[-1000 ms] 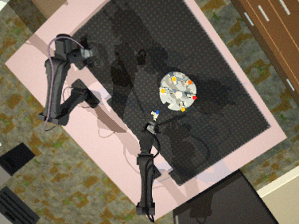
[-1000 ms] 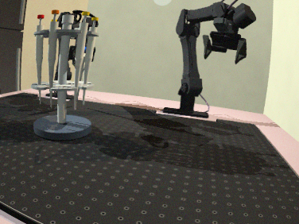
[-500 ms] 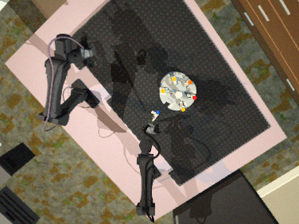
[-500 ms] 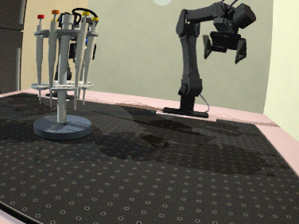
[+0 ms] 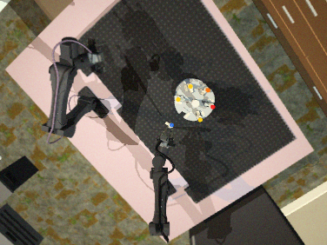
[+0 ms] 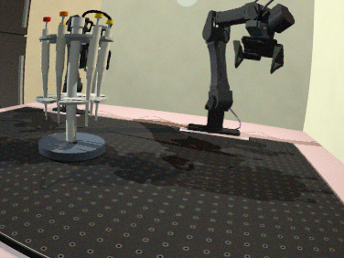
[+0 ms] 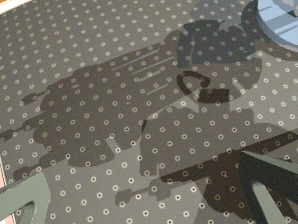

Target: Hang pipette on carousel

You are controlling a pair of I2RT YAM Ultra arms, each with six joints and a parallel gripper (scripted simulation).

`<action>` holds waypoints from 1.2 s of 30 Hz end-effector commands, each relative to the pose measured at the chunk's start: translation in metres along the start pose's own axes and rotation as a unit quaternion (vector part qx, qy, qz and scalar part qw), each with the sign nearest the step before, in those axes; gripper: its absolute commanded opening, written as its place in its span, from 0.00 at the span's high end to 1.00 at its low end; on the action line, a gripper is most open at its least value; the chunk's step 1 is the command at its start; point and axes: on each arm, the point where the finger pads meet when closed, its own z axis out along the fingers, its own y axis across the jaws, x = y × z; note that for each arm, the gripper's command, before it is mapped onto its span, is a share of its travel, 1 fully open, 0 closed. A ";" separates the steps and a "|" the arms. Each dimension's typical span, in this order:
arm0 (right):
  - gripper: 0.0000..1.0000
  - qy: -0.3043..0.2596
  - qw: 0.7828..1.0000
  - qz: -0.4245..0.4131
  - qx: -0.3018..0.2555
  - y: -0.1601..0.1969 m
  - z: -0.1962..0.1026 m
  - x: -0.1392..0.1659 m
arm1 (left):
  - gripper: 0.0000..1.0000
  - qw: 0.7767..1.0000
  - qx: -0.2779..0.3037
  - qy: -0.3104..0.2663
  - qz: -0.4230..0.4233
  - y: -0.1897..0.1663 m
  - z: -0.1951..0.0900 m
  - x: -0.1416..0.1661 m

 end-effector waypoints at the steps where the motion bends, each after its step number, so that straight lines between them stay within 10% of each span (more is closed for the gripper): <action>1: 0.88 -0.049 0.999 0.007 -0.003 0.005 0.002 -0.031 | 0.00 1.000 -0.004 -0.015 0.008 0.003 -0.004 -0.007; 16: 0.88 -0.178 0.984 0.009 0.002 -0.001 0.007 -0.051 | 0.00 1.000 -0.004 -0.015 0.008 0.003 -0.004 -0.007; 36: 0.88 -0.188 0.982 0.013 0.001 -0.002 0.002 -0.059 | 0.00 1.000 -0.004 -0.015 0.008 0.003 -0.004 -0.007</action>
